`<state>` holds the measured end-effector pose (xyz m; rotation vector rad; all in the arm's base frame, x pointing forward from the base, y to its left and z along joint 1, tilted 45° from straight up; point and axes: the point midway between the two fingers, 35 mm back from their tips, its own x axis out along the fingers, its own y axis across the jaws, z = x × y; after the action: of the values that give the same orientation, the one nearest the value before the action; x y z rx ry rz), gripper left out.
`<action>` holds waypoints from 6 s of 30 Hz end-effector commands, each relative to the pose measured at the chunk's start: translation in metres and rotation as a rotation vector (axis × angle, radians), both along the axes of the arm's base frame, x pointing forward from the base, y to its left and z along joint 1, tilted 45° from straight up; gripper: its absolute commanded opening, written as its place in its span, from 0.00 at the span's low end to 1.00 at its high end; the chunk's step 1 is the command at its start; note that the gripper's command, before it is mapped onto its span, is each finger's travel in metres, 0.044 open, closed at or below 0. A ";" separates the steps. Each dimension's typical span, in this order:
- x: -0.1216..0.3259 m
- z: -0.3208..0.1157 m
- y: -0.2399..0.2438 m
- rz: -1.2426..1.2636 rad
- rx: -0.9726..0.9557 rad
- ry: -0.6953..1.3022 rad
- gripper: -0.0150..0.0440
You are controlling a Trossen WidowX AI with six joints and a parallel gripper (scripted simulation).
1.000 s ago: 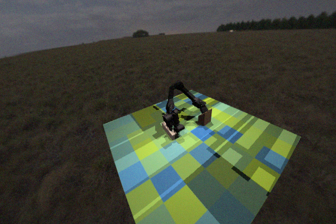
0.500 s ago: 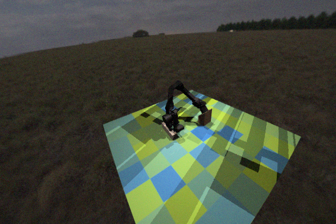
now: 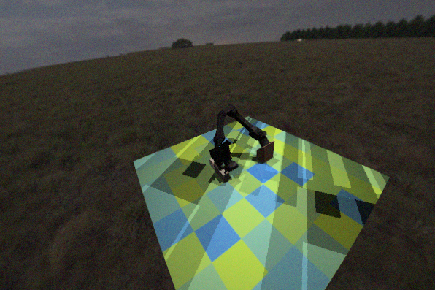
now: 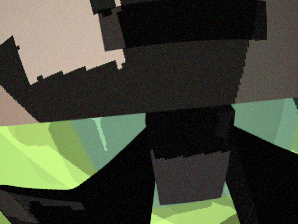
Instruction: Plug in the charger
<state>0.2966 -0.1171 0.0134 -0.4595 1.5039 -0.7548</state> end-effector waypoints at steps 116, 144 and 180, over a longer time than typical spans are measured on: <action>0.016 0.006 0.000 0.003 -0.003 -0.008 0.25; 0.009 0.002 -0.001 -0.003 0.002 0.018 0.25; 0.005 0.001 -0.001 -0.001 0.000 0.011 1.00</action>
<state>0.3026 -0.1184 0.0146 -0.4627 1.5186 -0.7536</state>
